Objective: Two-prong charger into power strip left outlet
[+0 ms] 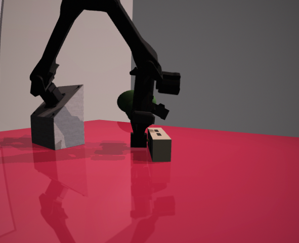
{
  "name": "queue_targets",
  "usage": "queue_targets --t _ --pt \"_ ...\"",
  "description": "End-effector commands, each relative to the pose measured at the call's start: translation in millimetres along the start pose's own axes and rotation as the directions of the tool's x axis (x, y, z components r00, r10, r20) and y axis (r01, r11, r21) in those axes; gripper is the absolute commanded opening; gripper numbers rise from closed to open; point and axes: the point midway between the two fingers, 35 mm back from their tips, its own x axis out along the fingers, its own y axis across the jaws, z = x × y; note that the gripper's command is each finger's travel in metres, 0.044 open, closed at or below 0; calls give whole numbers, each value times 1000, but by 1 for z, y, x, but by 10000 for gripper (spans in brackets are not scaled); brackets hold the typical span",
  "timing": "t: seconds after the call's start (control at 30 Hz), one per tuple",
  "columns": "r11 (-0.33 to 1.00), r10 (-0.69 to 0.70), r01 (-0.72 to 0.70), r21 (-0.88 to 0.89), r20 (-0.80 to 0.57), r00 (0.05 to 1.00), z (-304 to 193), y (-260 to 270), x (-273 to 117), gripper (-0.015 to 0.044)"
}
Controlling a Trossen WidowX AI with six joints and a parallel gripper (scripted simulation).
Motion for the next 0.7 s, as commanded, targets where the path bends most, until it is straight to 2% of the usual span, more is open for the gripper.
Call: queue_targets --t 0.0,0.67 --pt "1000 5 -6 15 21 1000 10 0 -2 0" --pt "1000 5 -6 15 21 1000 18 0 -2 0"
